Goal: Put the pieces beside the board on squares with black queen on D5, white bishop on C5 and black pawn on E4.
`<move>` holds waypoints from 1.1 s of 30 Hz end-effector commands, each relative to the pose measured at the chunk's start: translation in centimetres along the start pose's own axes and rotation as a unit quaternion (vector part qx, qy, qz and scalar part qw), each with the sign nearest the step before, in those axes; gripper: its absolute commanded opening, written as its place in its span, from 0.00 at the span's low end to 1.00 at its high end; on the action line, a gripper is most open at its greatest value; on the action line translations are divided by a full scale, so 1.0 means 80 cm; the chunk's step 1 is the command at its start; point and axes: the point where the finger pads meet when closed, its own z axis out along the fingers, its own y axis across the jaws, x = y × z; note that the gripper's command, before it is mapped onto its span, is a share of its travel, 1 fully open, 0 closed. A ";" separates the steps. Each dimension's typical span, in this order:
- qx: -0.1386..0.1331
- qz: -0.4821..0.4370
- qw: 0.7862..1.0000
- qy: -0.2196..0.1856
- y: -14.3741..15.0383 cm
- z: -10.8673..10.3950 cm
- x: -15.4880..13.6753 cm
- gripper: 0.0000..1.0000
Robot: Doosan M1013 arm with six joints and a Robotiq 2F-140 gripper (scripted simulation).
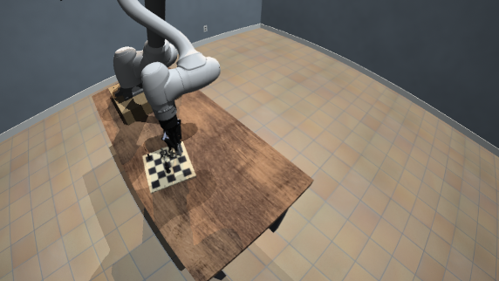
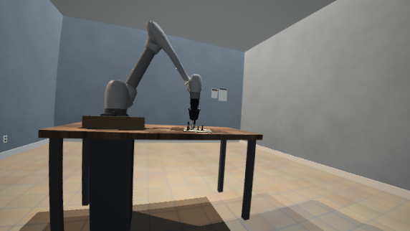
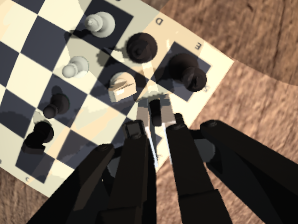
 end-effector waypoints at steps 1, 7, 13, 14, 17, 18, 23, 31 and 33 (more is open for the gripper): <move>0.000 0.000 1.000 0.000 0.000 0.000 0.000 0.00; 0.000 0.000 1.000 0.000 0.000 0.000 0.000 0.00; 0.000 0.000 1.000 0.000 0.000 0.000 0.000 0.00; 0.000 0.000 1.000 0.000 0.000 0.000 0.000 0.00; 0.000 0.000 1.000 0.000 0.000 0.000 0.000 0.00; 0.000 0.000 1.000 0.000 0.000 0.000 0.000 0.00; 0.000 0.000 1.000 0.000 0.000 0.000 0.000 0.00; 0.000 0.000 1.000 0.000 0.000 0.000 0.000 0.08; 0.000 0.000 1.000 0.000 0.000 0.000 0.000 0.08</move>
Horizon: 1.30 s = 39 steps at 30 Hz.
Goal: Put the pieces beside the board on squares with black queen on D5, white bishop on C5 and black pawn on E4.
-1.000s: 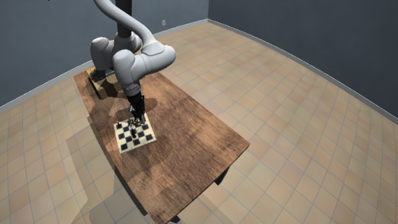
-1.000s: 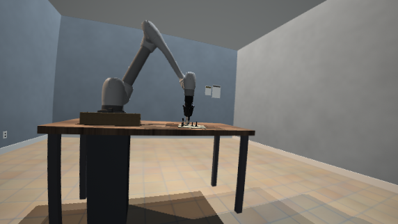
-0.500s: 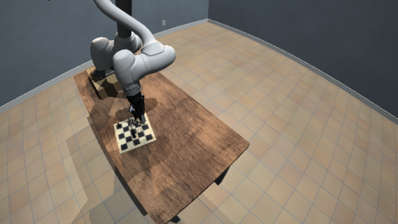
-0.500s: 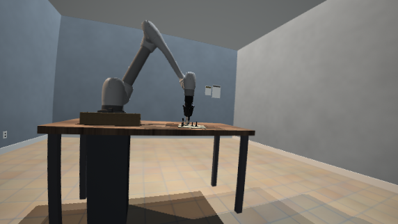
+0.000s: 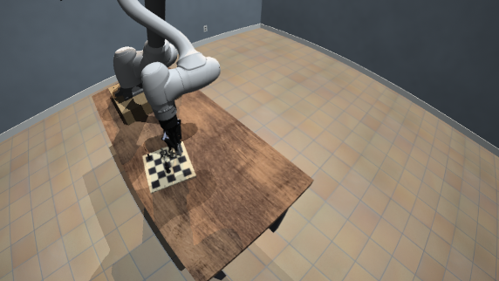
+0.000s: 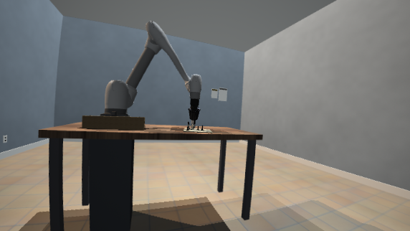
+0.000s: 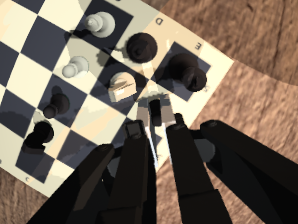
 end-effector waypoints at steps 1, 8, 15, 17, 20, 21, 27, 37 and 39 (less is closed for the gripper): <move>0.000 0.000 1.000 0.000 0.000 0.000 0.000 0.12; 0.000 0.000 1.000 0.000 0.000 0.000 0.000 0.20; 0.000 0.000 1.000 0.000 0.000 0.000 0.000 0.20; 0.000 0.000 1.000 0.000 0.000 0.000 0.000 0.20; 0.000 0.000 1.000 0.000 0.000 -0.001 0.000 0.20; 0.000 0.000 1.000 0.000 0.000 -0.002 0.000 0.20; 0.000 0.000 1.000 0.000 0.000 -0.022 0.000 0.20; 0.000 0.000 1.000 0.000 0.000 -0.074 0.000 0.20; 0.000 0.000 1.000 0.000 0.000 -0.087 0.000 0.20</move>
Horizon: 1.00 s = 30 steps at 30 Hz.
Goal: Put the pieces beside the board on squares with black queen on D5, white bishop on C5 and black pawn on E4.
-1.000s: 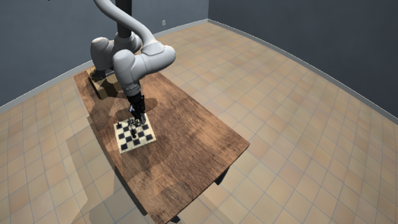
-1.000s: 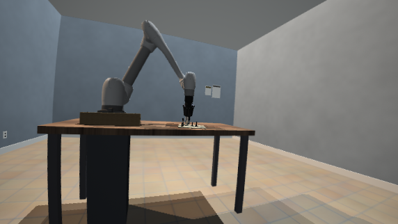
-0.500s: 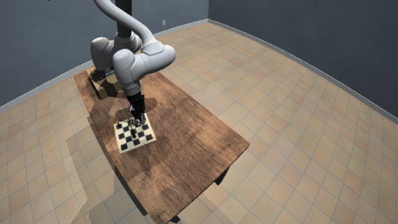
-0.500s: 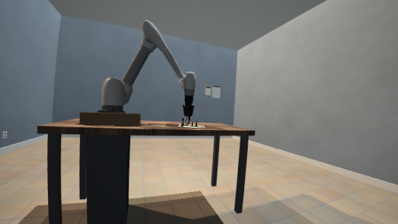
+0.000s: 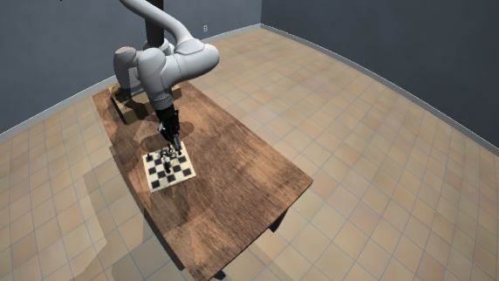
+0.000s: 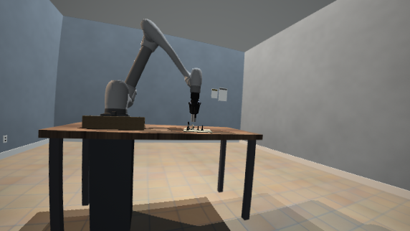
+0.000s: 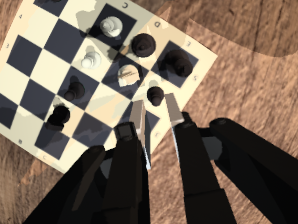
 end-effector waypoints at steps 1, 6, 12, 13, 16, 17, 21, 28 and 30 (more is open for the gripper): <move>0.000 0.000 1.000 0.000 0.000 -0.026 0.000 0.20; 0.000 0.000 1.000 0.000 0.000 -0.044 0.000 0.20; 0.000 0.000 1.000 0.000 0.000 -0.046 0.000 0.20; 0.000 0.000 1.000 0.000 0.000 -0.046 0.000 1.00; 0.000 0.000 1.000 0.000 0.000 -0.046 0.000 1.00; 0.000 0.000 1.000 0.000 0.000 -0.046 0.000 1.00; 0.000 0.000 1.000 0.000 0.000 -0.046 0.000 1.00; 0.000 0.000 1.000 0.000 0.000 -0.046 0.000 1.00; 0.000 0.000 1.000 0.000 0.000 -0.046 0.000 1.00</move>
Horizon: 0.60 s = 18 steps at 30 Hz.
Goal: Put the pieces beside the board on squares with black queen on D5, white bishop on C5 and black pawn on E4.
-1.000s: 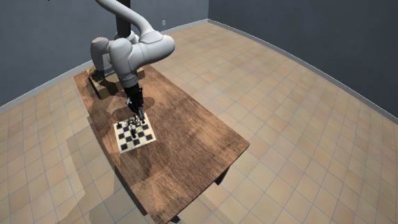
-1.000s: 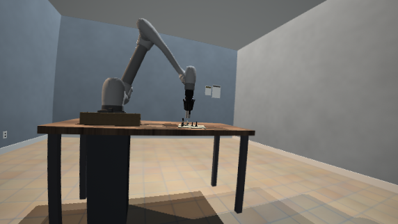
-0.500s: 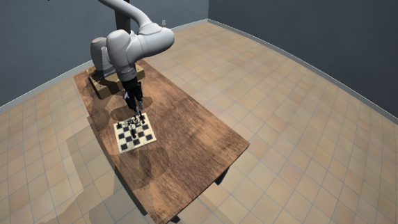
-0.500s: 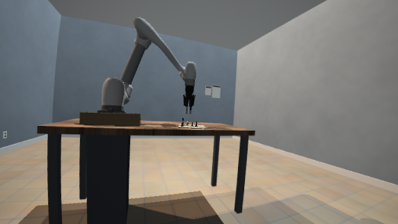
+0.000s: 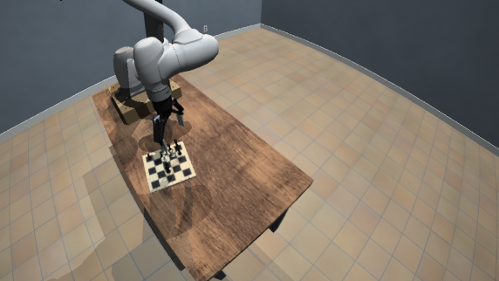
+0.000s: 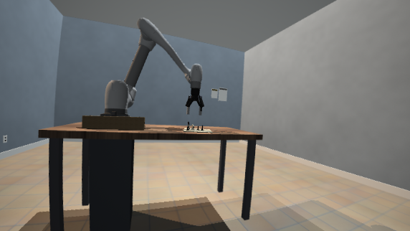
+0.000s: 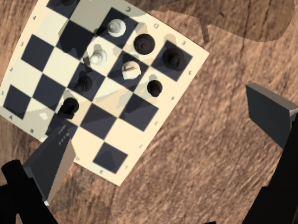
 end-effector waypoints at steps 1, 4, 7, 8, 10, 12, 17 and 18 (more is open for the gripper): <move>0.000 0.000 1.000 0.000 0.000 0.000 0.000 1.00; 0.000 0.000 1.000 0.000 0.000 0.000 0.000 1.00; 0.000 0.000 1.000 0.000 0.000 -0.003 0.000 1.00; 0.000 0.000 1.000 0.000 0.000 -0.004 0.000 1.00; 0.000 0.000 1.000 0.000 0.000 -0.009 0.000 1.00; 0.000 0.000 1.000 0.000 0.000 -0.016 0.000 1.00; 0.000 0.000 1.000 0.000 0.000 -0.029 0.000 1.00; 0.000 0.000 1.000 0.000 0.000 -0.034 0.000 1.00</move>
